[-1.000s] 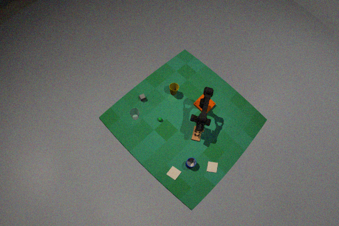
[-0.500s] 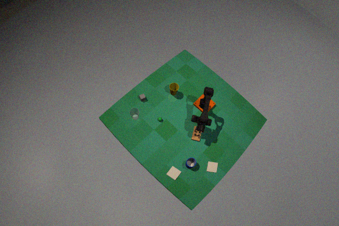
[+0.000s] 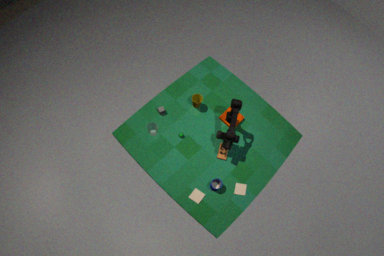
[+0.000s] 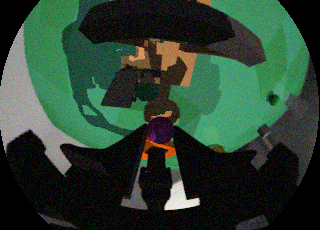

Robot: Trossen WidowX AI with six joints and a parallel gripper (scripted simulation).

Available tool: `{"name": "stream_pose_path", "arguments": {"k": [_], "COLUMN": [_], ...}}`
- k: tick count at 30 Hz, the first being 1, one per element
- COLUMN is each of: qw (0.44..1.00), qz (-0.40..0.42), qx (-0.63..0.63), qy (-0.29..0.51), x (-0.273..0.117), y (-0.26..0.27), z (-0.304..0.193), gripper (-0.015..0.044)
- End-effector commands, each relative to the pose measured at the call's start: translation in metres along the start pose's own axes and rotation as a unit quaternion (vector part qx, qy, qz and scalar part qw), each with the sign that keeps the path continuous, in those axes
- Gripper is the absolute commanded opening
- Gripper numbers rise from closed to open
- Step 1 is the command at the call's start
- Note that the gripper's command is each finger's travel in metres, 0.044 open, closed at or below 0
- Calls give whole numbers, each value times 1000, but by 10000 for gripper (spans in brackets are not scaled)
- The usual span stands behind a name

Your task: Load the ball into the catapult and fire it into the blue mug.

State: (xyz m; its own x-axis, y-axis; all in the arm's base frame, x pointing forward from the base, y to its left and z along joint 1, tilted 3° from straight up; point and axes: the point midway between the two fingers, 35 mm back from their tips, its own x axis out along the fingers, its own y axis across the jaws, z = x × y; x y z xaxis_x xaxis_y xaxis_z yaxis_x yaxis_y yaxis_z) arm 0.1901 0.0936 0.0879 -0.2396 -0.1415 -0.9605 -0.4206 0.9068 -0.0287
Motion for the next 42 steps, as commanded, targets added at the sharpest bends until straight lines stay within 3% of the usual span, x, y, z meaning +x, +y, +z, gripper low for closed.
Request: {"name": "stream_pose_path", "arguments": {"k": [1, 9, 16, 19, 20, 22, 42], "qw": [1000, 1000, 995, 990, 994, 991, 887], "qz": [0, 0, 5, 7, 4, 5, 18], "qx": [0, 0, 0, 0, -1, 1, 29], "qy": [0, -3, -104, -140, -110, -132, -461], "x": [-1, -3, -79, -103, -83, -93, -267], "y": [0, 0, 0, 0, 0, 0, -3], "z": [0, -1, -28, -45, -27, -13, 186], "gripper": [53, 263, 440, 440, 440, 440, 440]}}
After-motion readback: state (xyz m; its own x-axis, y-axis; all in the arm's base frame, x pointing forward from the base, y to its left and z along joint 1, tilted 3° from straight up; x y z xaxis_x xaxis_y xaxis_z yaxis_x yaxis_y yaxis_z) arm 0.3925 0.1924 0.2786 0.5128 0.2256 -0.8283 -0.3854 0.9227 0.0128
